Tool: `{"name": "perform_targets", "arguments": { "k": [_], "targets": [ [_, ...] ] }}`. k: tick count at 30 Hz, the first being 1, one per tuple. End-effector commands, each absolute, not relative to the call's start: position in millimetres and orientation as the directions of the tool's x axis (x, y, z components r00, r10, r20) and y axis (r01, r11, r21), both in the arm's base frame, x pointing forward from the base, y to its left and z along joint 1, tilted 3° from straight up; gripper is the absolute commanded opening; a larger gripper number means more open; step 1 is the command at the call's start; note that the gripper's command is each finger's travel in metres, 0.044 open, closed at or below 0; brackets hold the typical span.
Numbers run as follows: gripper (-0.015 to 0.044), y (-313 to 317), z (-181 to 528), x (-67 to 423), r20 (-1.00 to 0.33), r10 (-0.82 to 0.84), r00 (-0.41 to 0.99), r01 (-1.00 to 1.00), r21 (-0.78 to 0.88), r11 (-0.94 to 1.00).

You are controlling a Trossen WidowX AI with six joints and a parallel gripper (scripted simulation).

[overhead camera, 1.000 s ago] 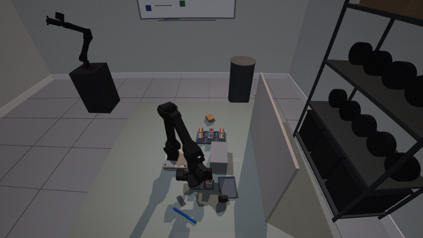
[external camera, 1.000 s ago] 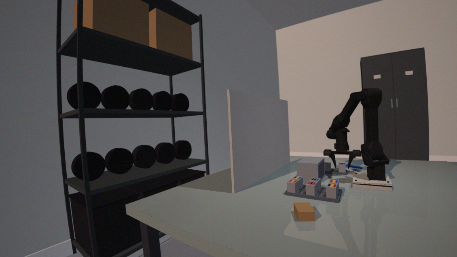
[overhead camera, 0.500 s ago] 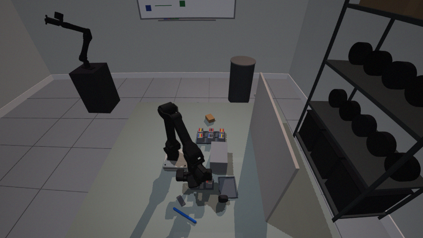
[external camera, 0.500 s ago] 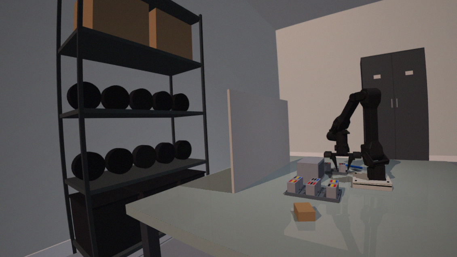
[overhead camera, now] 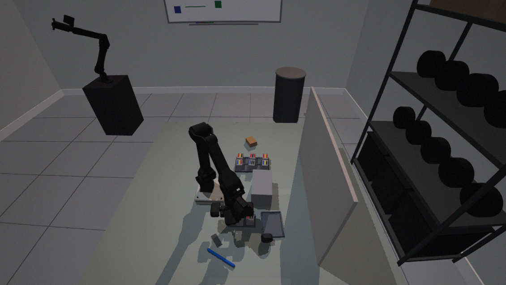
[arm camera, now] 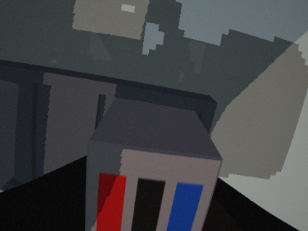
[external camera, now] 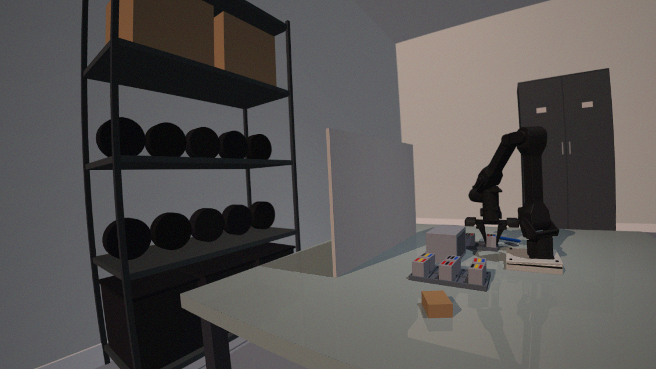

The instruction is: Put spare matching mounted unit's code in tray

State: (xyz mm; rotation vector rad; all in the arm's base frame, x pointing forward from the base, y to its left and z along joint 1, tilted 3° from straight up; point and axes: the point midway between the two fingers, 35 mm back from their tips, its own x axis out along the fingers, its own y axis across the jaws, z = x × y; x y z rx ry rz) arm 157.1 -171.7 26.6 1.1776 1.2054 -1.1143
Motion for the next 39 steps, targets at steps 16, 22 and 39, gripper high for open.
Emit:
{"name": "perform_targets", "arguments": {
  "k": [16, 22, 39],
  "targets": [
    [0.0000, -174.1, 80.1, 156.5, -0.999, 0.003, 0.054, 0.996, 0.054, 0.075],
    [0.0000, -171.6, 105.9, 153.1, -0.998, 0.004, 0.055, 0.996, 0.055, 0.074],
    [0.0000, -181.1, 148.2, 156.8, -0.998, 0.002, 0.056, 0.996, 0.056, 0.074]
  ]
}}
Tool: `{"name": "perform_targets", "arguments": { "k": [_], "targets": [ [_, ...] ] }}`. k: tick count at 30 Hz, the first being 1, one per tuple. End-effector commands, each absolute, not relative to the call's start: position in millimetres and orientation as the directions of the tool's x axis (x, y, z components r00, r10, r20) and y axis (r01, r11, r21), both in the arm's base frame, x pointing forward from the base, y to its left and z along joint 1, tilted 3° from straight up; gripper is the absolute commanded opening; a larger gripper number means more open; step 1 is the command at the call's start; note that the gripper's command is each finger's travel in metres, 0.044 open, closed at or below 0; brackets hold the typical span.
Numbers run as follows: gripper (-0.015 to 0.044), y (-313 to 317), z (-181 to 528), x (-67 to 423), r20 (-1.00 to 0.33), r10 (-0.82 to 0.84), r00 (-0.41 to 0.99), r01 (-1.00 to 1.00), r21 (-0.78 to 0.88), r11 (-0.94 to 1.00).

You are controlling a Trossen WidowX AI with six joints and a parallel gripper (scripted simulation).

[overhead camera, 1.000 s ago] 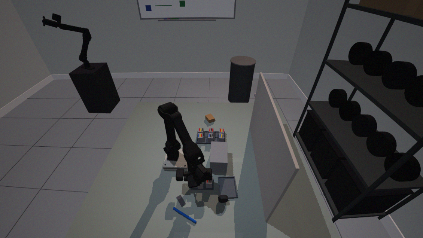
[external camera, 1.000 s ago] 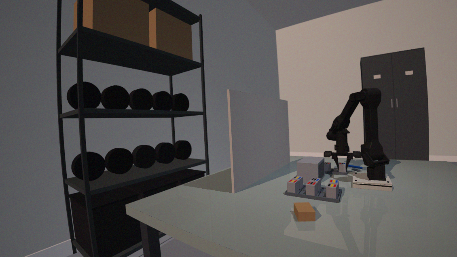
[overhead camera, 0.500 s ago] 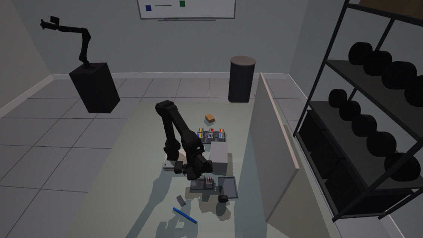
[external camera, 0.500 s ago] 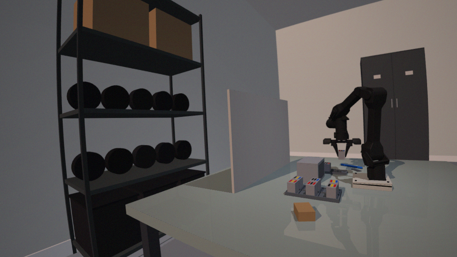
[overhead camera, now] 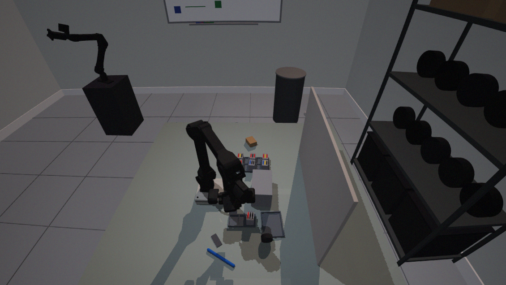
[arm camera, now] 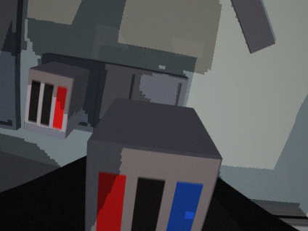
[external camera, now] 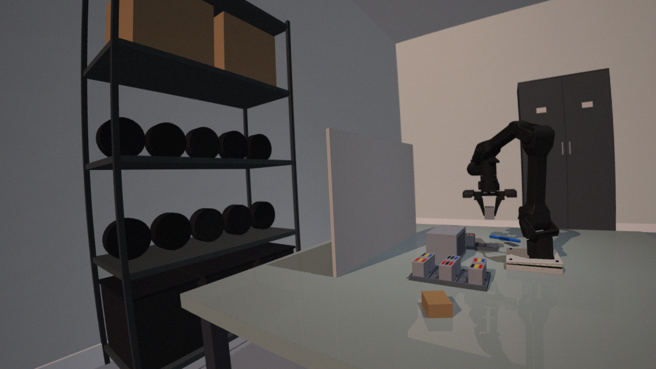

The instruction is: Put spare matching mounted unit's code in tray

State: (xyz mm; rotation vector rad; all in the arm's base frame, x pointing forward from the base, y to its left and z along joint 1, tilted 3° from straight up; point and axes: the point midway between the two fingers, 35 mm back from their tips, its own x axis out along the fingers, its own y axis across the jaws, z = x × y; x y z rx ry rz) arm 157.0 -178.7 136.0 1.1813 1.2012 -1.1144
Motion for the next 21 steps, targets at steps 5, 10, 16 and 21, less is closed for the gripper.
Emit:
{"name": "perform_targets", "arguments": {
  "k": [5, 10, 16, 21],
  "targets": [
    [0.0000, -183.0, 166.9, 156.3, -0.998, 0.002, 0.056, 0.996, 0.056, 0.075],
    [0.0000, -183.6, 179.3, 155.4, -0.998, 0.003, 0.055, 0.996, 0.055, 0.074],
    [0.0000, -189.0, 184.6, 174.6, -0.998, 0.003, 0.056, 0.996, 0.056, 0.074],
    [0.0000, -193.4, 189.4, 196.9, -0.998, 0.002, 0.058, 0.996, 0.058, 0.074]
  ]
}}
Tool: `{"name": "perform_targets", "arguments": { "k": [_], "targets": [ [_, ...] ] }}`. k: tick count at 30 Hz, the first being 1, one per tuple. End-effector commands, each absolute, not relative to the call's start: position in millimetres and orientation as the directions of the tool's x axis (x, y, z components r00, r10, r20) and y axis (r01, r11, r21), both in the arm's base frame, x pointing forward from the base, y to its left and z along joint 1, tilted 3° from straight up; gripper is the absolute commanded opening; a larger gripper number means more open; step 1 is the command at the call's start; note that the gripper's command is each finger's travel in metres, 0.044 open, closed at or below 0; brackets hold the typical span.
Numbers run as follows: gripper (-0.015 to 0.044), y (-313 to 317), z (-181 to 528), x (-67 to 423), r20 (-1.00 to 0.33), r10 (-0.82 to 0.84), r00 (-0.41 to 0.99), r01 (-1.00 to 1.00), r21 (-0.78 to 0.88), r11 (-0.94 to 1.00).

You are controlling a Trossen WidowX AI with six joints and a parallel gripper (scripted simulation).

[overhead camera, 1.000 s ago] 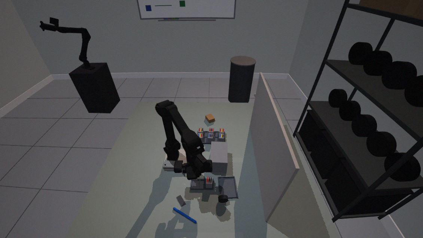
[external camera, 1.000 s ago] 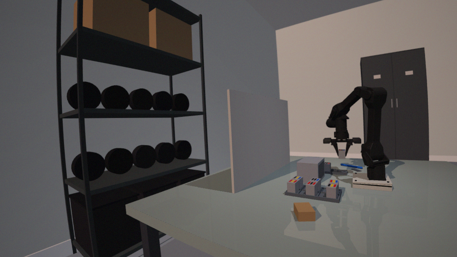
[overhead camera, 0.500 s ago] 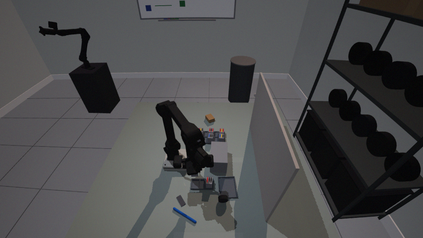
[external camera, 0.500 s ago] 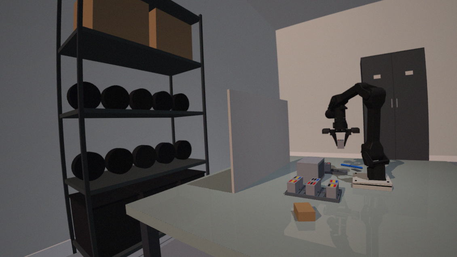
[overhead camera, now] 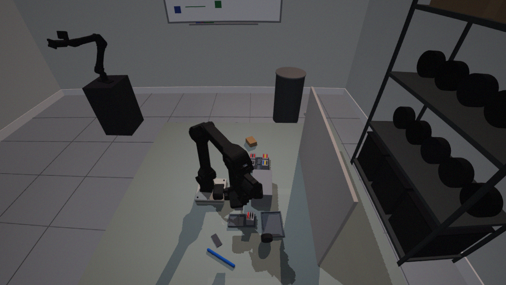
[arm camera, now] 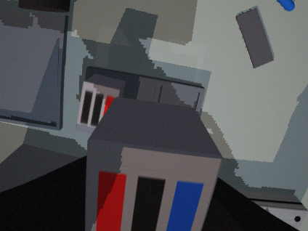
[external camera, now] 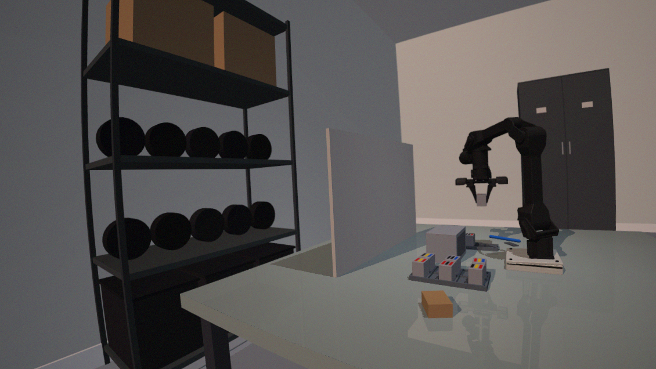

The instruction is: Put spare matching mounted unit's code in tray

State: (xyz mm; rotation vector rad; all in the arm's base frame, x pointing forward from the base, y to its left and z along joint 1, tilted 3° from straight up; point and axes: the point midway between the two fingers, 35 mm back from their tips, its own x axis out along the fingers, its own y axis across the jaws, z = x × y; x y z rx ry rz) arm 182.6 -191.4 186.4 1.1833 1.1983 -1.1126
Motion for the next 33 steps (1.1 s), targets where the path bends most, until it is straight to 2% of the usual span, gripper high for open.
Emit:
{"name": "perform_targets", "arguments": {
  "k": [1, 26, 33],
  "targets": [
    [0.0000, -194.0, 190.2, 201.5, -0.998, 0.002, 0.059, 0.996, 0.059, 0.074],
    [0.0000, -183.7, 193.2, 321.6, -0.998, 0.003, 0.071, 0.995, 0.071, 0.075],
    [0.0000, -180.8, 191.9, 328.8, -0.997, 0.004, 0.071, 0.995, 0.071, 0.074]
  ]
}}
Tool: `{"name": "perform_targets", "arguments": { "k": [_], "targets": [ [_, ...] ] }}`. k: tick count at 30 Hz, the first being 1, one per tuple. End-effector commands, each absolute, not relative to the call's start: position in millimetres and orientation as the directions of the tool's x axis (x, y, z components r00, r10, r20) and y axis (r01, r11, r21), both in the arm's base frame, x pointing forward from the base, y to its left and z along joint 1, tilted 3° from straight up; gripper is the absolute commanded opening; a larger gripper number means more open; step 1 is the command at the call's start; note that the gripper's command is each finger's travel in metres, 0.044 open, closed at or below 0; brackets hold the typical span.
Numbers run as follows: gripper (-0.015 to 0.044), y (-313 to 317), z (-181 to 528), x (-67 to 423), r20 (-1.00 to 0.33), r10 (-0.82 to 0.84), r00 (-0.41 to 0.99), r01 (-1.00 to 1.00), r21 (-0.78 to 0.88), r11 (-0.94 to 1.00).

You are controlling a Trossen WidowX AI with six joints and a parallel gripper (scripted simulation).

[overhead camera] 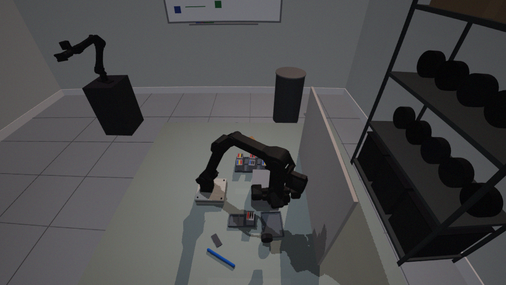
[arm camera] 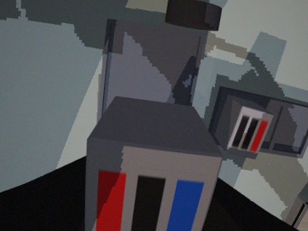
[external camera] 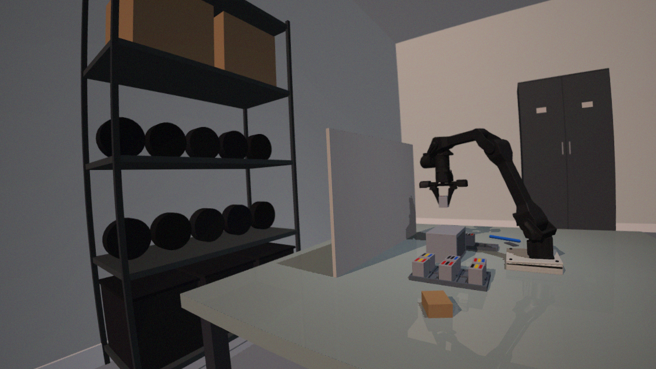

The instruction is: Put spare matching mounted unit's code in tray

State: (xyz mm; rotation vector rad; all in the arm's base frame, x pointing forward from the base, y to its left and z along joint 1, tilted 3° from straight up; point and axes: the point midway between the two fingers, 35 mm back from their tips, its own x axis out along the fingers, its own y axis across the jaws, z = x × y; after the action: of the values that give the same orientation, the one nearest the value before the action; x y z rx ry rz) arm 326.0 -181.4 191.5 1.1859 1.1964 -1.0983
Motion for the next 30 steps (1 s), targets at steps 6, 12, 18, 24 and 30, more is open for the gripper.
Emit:
{"name": "perform_targets", "arguments": {
  "k": [6, 12, 18, 24, 30],
  "targets": [
    [0.0000, -181.3, 187.8, 330.0, -0.997, 0.004, 0.071, 0.995, 0.071, 0.074],
    [0.0000, -181.8, 183.5, 331.3, -0.997, 0.004, 0.071, 0.995, 0.071, 0.074],
    [0.0000, -182.3, 179.3, 332.5, -0.997, 0.004, 0.071, 0.995, 0.071, 0.074],
    [0.0000, -182.7, 175.0, 333.6, -0.997, 0.004, 0.071, 0.995, 0.071, 0.074],
    [0.0000, -183.1, 170.7, 334.7, -0.997, 0.004, 0.071, 0.995, 0.071, 0.074]
  ]
}}
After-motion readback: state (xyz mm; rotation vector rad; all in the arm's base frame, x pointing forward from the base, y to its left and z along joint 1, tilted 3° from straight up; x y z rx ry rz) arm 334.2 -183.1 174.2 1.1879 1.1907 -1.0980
